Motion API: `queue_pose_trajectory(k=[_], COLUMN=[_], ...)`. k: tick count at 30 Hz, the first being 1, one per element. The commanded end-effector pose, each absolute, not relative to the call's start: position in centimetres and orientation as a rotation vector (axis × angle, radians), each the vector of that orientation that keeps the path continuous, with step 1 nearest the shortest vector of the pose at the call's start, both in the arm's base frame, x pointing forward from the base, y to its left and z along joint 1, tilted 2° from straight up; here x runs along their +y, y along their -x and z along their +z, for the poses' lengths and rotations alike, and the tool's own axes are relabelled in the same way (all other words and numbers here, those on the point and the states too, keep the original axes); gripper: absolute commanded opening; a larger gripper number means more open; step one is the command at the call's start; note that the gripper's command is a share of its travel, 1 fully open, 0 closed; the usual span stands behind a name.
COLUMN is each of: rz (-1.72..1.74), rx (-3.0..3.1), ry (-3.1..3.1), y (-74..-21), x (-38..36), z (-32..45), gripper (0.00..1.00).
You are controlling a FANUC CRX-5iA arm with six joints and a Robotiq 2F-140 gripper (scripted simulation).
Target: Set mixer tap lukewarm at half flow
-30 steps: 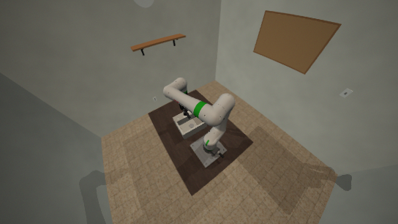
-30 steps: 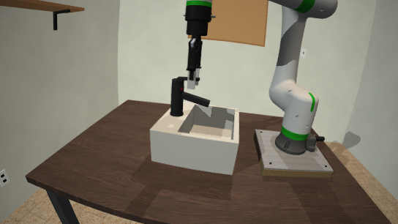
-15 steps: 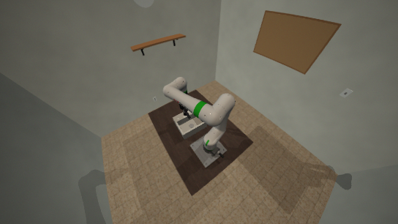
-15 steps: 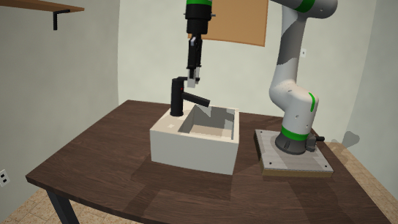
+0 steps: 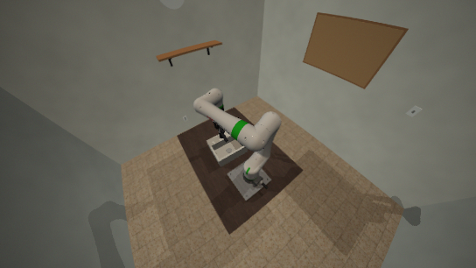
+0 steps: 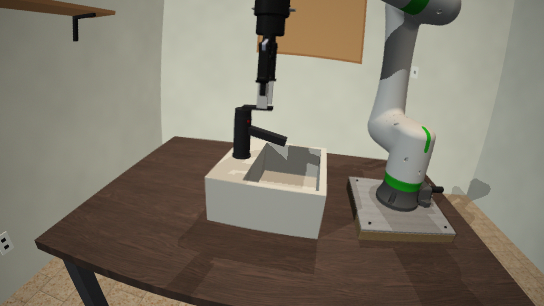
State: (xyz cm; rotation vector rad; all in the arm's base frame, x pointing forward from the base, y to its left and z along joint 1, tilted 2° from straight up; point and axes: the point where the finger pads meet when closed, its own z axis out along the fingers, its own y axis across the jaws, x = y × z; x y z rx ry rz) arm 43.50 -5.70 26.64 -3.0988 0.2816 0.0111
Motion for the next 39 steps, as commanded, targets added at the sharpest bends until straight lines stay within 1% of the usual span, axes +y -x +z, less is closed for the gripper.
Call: queue_pose_trajectory(k=[1,24,25,39], rz=[0.011,0.011,0.011,0.011], rx=[0.282,0.282,0.282,0.282], ry=[3.099,3.099,3.099,3.099], y=[-43.5,-43.5,-43.5,-43.5], x=[-5.7,-5.8,-5.8,-5.8], z=[27.7,30.1,30.1,30.1], gripper=[0.39,0.39,0.00,0.00])
